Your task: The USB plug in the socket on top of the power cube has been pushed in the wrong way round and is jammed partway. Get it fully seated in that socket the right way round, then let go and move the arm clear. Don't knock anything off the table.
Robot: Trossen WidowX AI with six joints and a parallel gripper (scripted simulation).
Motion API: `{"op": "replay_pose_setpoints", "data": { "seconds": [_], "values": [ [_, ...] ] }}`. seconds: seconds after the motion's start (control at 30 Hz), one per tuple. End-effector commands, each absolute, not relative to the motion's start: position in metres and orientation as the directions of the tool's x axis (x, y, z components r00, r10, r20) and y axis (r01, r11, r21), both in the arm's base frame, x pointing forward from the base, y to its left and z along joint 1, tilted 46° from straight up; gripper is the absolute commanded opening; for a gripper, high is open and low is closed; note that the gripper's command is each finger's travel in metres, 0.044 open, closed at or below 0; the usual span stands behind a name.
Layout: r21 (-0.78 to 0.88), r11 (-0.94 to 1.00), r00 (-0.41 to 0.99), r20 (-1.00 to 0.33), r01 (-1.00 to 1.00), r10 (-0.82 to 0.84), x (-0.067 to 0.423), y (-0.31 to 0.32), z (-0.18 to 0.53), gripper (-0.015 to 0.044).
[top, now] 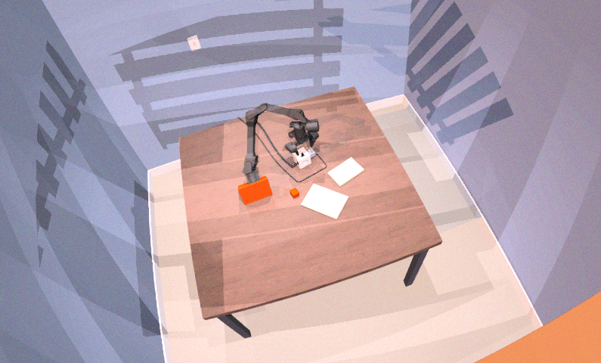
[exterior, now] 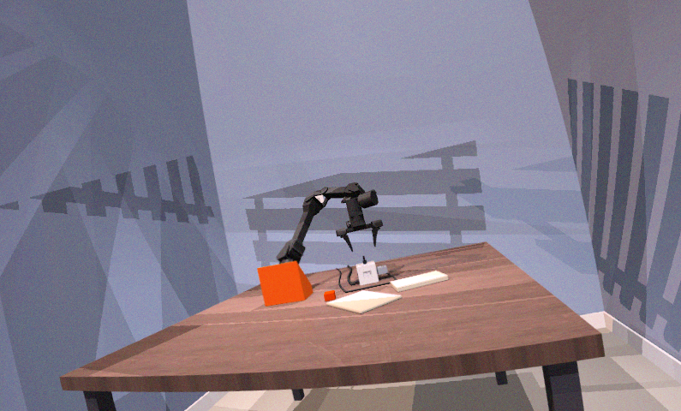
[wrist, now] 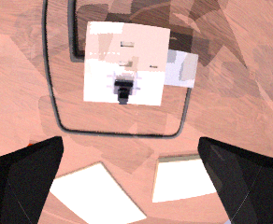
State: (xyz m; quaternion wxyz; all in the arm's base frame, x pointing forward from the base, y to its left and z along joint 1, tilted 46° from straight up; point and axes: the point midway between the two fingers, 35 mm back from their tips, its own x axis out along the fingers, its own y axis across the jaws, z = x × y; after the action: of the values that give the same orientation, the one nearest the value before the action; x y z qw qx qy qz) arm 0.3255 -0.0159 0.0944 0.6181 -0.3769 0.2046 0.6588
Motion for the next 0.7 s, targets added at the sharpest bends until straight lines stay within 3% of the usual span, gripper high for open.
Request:
{"op": "replay_pose_setpoints", "data": {
  "seconds": [0.0,0.67],
  "values": [
    [-0.146,-0.121,0.017,-0.703,-0.982,0.711,0.3172,-0.0025,0.1005,0.044],
    [-0.147,-0.121,0.017,-0.702,-0.982,0.712,0.3166,0.0038,0.0953,0.044]
  ]
}}
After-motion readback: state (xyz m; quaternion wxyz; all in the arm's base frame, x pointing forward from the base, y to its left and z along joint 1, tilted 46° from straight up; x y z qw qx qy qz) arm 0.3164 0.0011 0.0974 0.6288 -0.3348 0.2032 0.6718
